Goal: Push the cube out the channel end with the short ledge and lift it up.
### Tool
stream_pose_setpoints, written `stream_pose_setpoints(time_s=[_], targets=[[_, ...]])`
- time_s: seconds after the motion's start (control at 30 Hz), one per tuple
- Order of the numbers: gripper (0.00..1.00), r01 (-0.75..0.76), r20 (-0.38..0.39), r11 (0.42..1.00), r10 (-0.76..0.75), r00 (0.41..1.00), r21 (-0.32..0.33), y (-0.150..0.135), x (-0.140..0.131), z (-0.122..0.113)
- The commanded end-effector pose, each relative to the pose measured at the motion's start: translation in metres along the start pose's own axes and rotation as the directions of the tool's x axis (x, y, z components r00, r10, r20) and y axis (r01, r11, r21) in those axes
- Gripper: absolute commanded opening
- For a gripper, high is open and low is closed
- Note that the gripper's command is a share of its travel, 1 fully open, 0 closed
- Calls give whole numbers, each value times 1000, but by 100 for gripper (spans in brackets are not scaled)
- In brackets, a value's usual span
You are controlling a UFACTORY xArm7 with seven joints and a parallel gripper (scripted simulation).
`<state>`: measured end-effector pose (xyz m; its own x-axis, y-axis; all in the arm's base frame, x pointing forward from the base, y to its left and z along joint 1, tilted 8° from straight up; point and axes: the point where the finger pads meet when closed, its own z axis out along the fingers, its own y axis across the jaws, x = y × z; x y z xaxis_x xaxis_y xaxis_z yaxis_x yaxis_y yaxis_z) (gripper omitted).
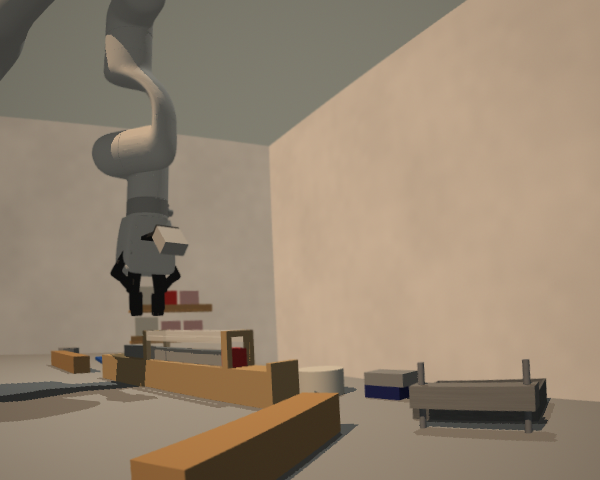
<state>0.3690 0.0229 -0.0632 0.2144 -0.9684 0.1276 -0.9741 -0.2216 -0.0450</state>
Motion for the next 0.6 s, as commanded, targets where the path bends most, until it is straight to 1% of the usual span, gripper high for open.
stream_pose_setpoints(time_s=[0.0,0.07,0.1,0.13,0.17,0.27,0.3,0.37,0.53,0.57], targets=[[38,1,1,1000,-1,1000,3,-2,0,-1],[38,1,1,1000,-1,1000,3,-2,0,-1],[0,1,1,1000,-1,1000,3,-2,-1,-1],[0,1,1,1000,-1,1000,3,-3,-8,-1],[0,1,2,1000,-1,1000,3,-4,-21,-1],[0,1,2,1000,-1,1000,2,-3,-79,-1],[0,1,2,1000,-1,1000,3,-2,-92,-1],[0,1,2,1000,-1,1000,3,-1,-99,-2],[0,1,1,1000,-1,1000,3,-1,-99,3],[0,1,1,1000,-1,1000,3,-1,-99,8]])
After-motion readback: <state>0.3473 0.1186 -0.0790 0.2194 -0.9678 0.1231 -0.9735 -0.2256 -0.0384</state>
